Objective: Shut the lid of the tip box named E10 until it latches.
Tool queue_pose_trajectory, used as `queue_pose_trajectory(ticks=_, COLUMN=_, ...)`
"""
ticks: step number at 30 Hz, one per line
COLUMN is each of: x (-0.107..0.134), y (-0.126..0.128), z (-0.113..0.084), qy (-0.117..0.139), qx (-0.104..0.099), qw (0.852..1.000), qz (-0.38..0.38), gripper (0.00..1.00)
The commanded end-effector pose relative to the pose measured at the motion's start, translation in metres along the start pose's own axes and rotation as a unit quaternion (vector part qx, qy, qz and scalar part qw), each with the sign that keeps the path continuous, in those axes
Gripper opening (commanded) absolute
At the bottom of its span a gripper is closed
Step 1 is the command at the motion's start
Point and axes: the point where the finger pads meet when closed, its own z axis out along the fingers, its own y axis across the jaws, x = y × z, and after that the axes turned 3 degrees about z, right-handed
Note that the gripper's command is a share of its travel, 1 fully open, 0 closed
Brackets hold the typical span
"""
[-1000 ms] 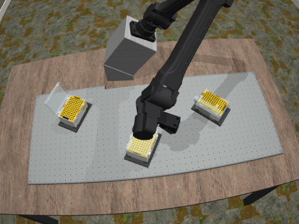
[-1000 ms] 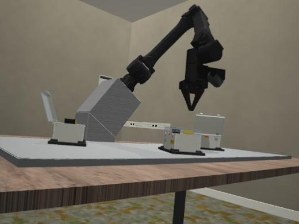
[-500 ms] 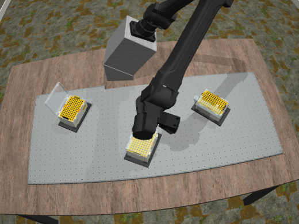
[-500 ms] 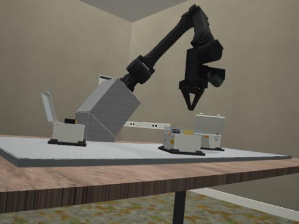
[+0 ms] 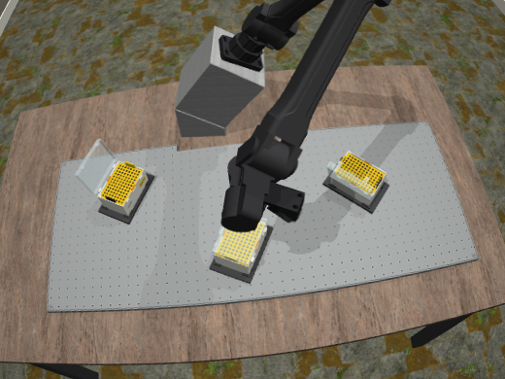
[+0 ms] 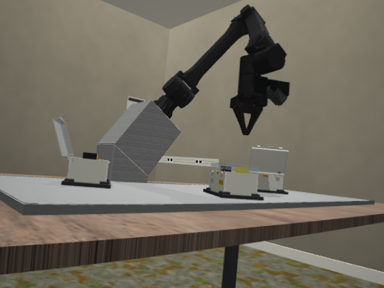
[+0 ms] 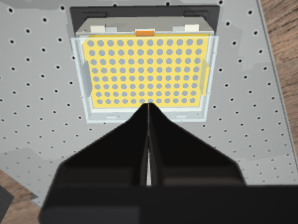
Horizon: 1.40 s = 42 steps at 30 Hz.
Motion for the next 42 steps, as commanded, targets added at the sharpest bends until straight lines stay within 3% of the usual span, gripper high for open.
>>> queue_pose_trajectory(ticks=1, x=-0.01, y=-0.017, z=-0.027, qy=-0.006, qx=0.021, qw=1.0, qz=-0.013, gripper=0.0)
queue_pose_trajectory(ticks=8, x=-0.008, y=-0.016, z=-0.035, qy=-0.005, qx=0.019, qw=1.0, qz=-0.012, gripper=0.0)
queue_pose_trajectory(ticks=9, x=-0.006, y=-0.006, z=-0.019, qy=0.002, qx=-0.001, qw=1.0, qz=-0.011, gripper=0.0)
queue_pose_trajectory(ticks=11, x=-0.01, y=-0.017, z=-0.043, qy=-0.006, qx=0.022, qw=1.0, qz=-0.014, gripper=0.0)
queue_pose_trajectory(ticks=19, x=-0.01, y=-0.017, z=-0.059, qy=-0.006, qx=0.022, qw=1.0, qz=-0.014, gripper=0.0)
queue_pose_trajectory(ticks=22, x=-0.003, y=0.001, z=-0.032, qy=0.004, qx=-0.01, qw=1.0, qz=-0.009, gripper=0.0)
queue_pose_trajectory(ticks=23, x=-0.001, y=0.003, z=-0.031, qy=0.005, qx=-0.013, qw=1.0, qz=-0.007, gripper=0.0)
queue_pose_trajectory(ticks=25, x=-0.001, y=0.003, z=-0.031, qy=0.005, qx=-0.013, qw=1.0, qz=-0.007, gripper=0.0)
queue_pose_trajectory(ticks=26, x=-0.006, y=-0.007, z=-0.043, qy=-0.001, qx=0.007, qw=1.0, qz=-0.008, gripper=0.0)
queue_pose_trajectory(ticks=42, x=-0.006, y=-0.007, z=-0.043, qy=-0.001, qx=0.007, qw=1.0, qz=-0.008, gripper=0.0)
